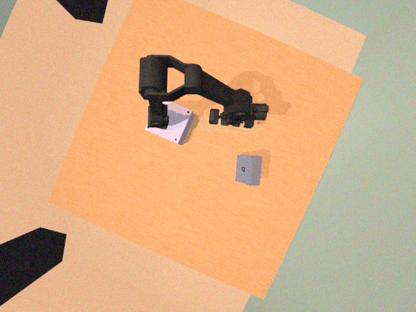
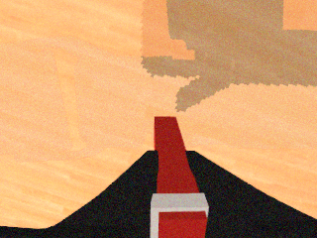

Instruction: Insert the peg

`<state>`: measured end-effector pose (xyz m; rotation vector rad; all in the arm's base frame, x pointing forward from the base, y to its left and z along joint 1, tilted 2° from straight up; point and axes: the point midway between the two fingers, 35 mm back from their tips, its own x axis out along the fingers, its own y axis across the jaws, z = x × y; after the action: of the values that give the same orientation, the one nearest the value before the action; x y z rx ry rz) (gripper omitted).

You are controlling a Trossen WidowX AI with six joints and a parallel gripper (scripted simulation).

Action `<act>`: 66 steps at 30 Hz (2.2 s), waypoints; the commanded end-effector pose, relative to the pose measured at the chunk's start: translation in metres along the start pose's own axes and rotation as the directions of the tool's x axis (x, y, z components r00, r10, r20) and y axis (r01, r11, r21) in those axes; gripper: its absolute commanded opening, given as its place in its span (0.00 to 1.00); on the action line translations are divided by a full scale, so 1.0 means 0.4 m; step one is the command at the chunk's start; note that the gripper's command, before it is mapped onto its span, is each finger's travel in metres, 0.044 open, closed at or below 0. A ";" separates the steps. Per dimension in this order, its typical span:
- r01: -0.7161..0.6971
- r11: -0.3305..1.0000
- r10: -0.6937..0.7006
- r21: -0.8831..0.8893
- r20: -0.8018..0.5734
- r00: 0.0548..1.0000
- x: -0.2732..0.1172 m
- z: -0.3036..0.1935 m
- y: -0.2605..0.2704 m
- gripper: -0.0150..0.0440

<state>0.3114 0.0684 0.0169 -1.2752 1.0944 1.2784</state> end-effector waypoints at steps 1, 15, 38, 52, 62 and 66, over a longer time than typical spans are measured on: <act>0.014 1.000 -0.014 0.001 -0.002 1.000 -0.060 0.000 -0.006 0.25; 0.024 0.999 -0.024 0.032 0.010 1.000 -0.133 -0.004 -0.008 0.25; 0.088 0.970 -0.111 0.227 0.091 0.990 -0.111 -0.063 -0.029 0.25; 0.118 0.933 -0.171 0.340 0.131 0.977 -0.100 -0.101 -0.038 0.25; 0.135 0.899 -0.216 0.416 0.154 0.964 -0.095 -0.128 -0.043 0.25; 0.141 0.884 -0.235 0.446 0.162 0.958 -0.093 -0.140 -0.045 0.25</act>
<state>0.3336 0.0162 0.0530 -0.8912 1.0086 0.9502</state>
